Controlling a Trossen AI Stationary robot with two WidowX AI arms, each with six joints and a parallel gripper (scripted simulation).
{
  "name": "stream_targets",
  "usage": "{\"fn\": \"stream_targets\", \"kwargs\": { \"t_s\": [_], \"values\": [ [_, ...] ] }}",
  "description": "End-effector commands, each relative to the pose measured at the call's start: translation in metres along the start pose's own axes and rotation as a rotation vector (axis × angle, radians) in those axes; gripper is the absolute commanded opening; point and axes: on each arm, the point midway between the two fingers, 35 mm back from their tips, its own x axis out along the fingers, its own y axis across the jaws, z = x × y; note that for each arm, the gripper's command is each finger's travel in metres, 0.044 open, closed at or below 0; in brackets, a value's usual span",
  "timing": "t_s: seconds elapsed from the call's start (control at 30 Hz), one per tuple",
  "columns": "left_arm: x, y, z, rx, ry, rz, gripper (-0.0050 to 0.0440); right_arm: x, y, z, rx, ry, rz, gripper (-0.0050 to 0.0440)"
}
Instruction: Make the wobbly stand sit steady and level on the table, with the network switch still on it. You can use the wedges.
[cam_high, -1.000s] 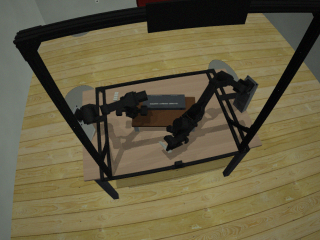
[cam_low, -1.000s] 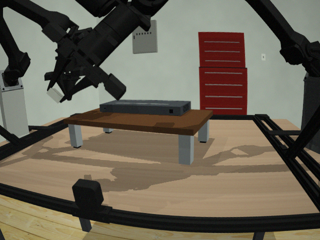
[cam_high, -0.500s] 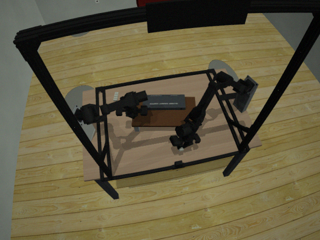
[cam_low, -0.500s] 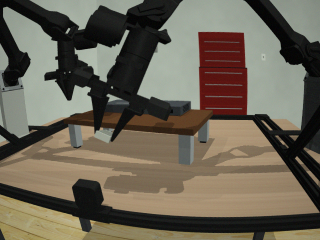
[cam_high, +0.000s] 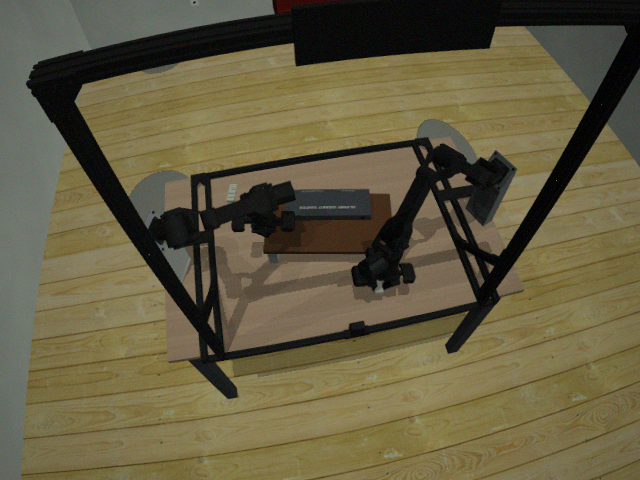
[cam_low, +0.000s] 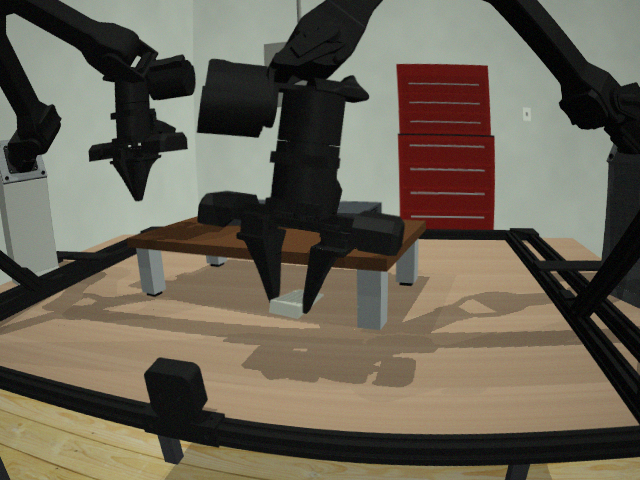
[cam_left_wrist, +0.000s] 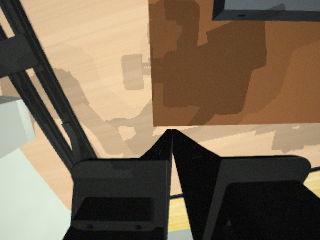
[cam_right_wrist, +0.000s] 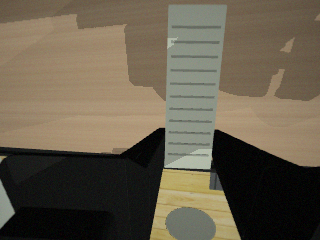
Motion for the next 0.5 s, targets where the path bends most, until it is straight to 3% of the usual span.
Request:
{"fn": "stream_targets", "kwargs": {
  "t_s": [0.0, 0.23, 0.27, 0.47],
  "values": [
    [0.0, 0.0, 0.0, 0.0, 0.0, 0.0, 0.0, 0.01, -0.03, 0.019, 0.109, -0.072, -0.111, 0.0],
    [0.0, 0.0, 0.0, 0.0, 0.0, 0.0, 0.0, 0.011, -0.036, 0.023, 0.135, -0.09, -0.133, 0.0],
    [0.0, 0.0, 0.0, 0.0, 0.0, 0.0, 0.0, 0.067, -0.044, 0.028, 0.135, -0.09, -0.133, 0.0],
    [0.0, 0.0, 0.0, 0.0, 0.0, 0.0, 0.0, 0.067, -0.044, 0.028, 0.135, -0.09, -0.133, 0.0]
  ]
}}
